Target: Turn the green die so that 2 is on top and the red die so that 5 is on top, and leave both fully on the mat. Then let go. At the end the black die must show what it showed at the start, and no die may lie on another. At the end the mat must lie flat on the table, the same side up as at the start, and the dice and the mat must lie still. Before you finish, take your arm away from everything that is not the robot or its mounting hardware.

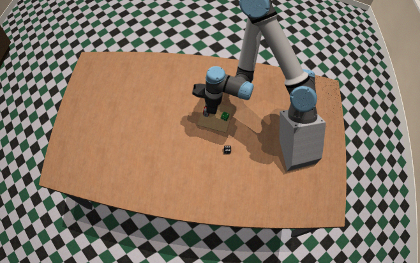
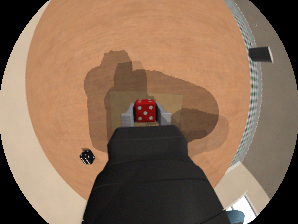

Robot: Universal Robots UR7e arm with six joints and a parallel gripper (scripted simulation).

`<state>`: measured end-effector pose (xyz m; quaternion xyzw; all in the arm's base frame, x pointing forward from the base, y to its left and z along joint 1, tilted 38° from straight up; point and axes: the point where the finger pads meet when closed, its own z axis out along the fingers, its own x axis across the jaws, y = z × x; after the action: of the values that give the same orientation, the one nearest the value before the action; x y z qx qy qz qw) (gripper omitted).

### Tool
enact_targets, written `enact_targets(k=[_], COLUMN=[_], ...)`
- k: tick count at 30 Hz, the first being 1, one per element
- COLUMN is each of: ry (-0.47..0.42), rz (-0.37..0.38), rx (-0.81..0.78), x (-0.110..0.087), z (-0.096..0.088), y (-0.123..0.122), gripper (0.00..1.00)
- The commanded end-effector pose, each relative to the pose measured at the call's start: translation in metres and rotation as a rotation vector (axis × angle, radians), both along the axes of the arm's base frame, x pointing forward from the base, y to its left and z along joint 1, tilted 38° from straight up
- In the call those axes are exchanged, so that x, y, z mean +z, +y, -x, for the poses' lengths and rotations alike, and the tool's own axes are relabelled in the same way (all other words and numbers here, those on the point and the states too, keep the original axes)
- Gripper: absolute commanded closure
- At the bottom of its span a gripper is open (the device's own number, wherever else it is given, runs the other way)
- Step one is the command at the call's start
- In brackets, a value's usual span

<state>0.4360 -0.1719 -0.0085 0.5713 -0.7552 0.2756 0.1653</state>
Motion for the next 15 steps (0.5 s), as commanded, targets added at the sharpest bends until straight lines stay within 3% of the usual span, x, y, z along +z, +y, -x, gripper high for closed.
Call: enact_targets(k=[1,15], ry=[-0.001,-0.001], rz=[0.000,0.000], rx=[0.001,0.001], x=[-0.0061,-0.0084], z=[-0.0011,-0.0014], y=[-0.0048,-0.0064], gripper=[0.43,0.43])
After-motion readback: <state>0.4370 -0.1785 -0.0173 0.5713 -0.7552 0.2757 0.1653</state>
